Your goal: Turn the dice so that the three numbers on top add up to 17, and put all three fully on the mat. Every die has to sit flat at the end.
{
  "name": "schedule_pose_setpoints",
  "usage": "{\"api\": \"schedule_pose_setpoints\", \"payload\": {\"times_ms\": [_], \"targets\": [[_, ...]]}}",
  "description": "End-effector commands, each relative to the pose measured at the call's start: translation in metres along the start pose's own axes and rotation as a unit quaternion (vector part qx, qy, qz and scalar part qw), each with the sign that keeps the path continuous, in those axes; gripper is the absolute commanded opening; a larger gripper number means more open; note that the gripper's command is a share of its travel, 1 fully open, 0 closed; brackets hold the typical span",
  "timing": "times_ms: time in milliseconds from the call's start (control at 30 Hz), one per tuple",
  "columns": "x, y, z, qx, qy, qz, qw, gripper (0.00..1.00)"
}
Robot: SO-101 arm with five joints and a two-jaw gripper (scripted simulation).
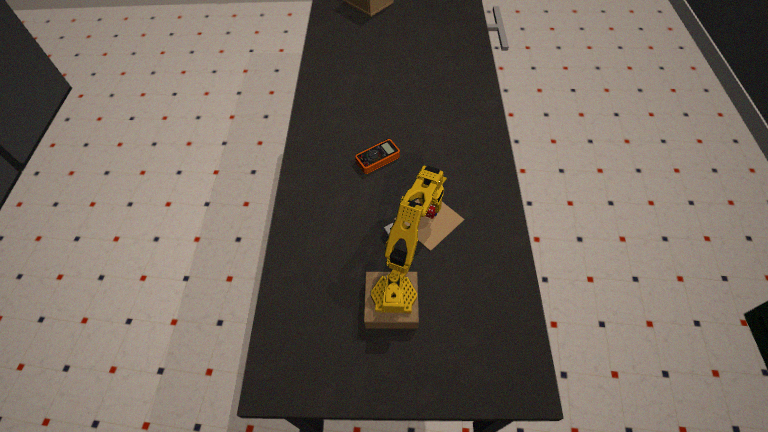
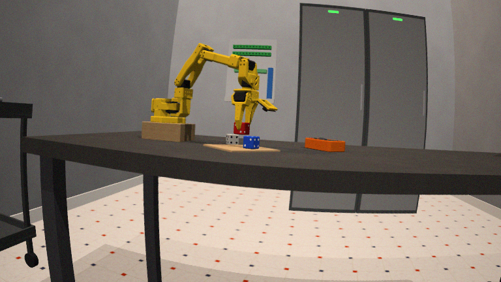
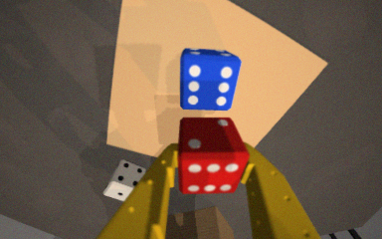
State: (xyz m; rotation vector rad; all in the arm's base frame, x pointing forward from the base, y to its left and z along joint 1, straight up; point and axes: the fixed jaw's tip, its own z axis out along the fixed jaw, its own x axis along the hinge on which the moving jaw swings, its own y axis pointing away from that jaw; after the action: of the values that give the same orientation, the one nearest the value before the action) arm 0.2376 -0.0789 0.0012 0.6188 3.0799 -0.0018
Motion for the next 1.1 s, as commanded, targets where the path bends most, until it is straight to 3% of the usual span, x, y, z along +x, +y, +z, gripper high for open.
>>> {"api": "schedule_pose_setpoints", "payload": {"times_ms": [0, 1067], "targets": [[0.004, -0.002, 0.008, 0.000, 0.013, 0.001, 1.000, 0.00], [0.004, -0.002, 0.019, 0.000, 0.013, 0.001, 1.000, 0.00]]}}
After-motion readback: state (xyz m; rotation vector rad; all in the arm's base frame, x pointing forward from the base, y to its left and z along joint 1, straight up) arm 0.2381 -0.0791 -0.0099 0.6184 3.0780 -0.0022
